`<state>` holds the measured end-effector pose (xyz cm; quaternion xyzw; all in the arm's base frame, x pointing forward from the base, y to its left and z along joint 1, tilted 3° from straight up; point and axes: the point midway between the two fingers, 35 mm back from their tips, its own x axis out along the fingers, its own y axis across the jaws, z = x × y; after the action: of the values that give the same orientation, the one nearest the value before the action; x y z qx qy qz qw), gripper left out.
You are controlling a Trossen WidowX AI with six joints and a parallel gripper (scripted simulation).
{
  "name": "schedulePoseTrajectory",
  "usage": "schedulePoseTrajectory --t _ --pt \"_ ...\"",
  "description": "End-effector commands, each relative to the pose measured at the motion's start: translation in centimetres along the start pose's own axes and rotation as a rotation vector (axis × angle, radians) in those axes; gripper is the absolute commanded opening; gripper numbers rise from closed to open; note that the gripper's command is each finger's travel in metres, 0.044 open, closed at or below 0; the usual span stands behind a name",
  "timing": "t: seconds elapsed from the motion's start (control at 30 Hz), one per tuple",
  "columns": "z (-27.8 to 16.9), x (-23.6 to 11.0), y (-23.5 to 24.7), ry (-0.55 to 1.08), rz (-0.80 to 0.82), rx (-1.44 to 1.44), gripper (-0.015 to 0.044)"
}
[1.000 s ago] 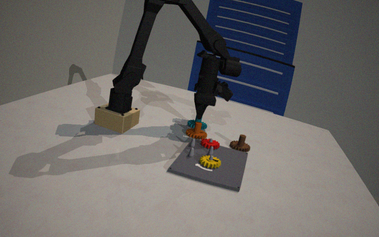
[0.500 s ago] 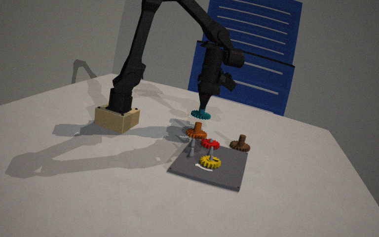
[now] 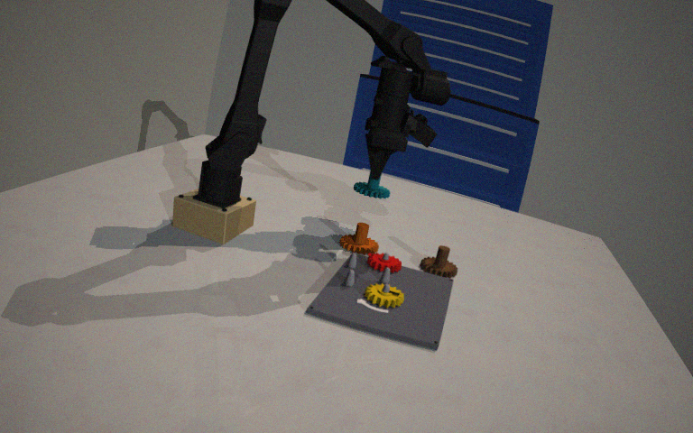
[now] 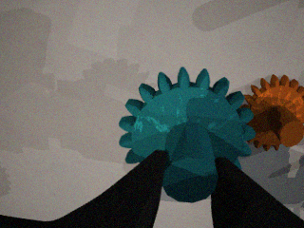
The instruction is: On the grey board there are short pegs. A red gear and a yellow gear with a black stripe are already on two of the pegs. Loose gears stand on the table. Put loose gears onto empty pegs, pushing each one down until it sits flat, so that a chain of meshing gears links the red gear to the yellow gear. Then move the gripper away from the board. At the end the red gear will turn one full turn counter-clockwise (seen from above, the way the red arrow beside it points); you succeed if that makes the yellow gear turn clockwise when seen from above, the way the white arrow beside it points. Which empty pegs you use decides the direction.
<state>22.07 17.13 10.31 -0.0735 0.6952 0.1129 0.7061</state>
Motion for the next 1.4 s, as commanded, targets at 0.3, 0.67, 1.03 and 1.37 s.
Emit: schedulePoseTrajectory --t 0.3,0.67,1.03,1.37 --pt "-0.2 -3.5 0.2 -0.012 0.003 0.006 0.0000" --pt "-0.9 -6.2 0.2 -0.014 0.002 0.007 0.0000" --pt "-0.8 -6.6 -0.6 -0.015 -0.001 0.021 0.0000" --pt "-0.3 -5.7 -2.6 -0.015 -0.004 0.023 0.0000"
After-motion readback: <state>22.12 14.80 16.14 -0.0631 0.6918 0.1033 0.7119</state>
